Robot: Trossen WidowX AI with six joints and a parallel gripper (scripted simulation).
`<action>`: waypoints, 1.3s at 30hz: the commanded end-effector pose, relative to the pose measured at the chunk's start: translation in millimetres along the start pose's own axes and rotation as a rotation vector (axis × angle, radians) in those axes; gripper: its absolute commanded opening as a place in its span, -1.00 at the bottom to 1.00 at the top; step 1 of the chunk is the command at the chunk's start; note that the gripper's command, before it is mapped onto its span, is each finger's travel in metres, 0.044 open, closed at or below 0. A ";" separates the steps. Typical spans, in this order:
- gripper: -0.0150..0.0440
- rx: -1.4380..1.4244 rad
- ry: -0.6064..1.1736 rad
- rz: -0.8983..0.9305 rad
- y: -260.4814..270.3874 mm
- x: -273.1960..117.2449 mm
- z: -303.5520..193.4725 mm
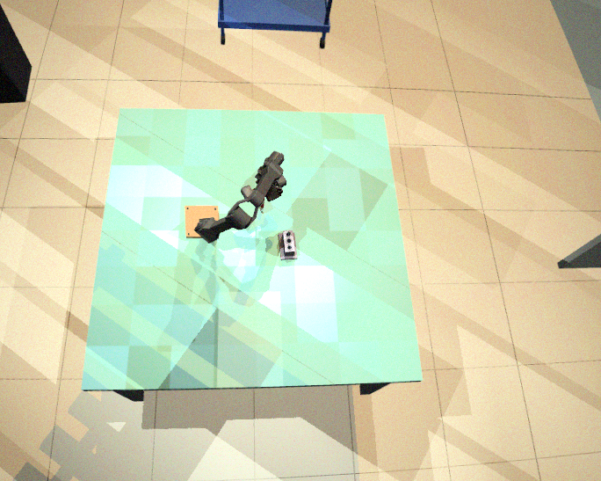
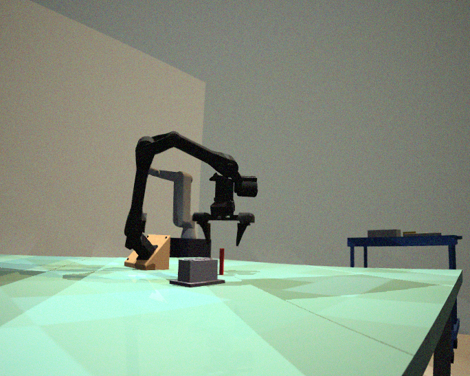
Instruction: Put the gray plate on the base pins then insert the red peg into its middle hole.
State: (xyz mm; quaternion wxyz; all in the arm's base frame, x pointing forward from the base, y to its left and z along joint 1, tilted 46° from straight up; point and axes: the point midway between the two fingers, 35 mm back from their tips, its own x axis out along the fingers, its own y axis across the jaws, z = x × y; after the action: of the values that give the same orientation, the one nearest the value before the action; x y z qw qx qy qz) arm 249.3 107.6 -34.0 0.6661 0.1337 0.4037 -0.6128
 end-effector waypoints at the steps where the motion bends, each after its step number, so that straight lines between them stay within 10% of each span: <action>1: 1.00 -0.005 -0.004 0.002 0.4 7.2 0.5; 28: 1.00 -0.004 -0.006 0.001 -1.1 48.4 1.5; 39: 0.02 -0.004 -0.006 0.001 -1.1 48.4 1.5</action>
State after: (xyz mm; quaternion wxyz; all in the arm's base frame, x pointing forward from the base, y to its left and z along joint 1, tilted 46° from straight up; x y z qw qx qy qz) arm 244.3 72.4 -66.4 0.6658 0.1324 0.4030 -0.6138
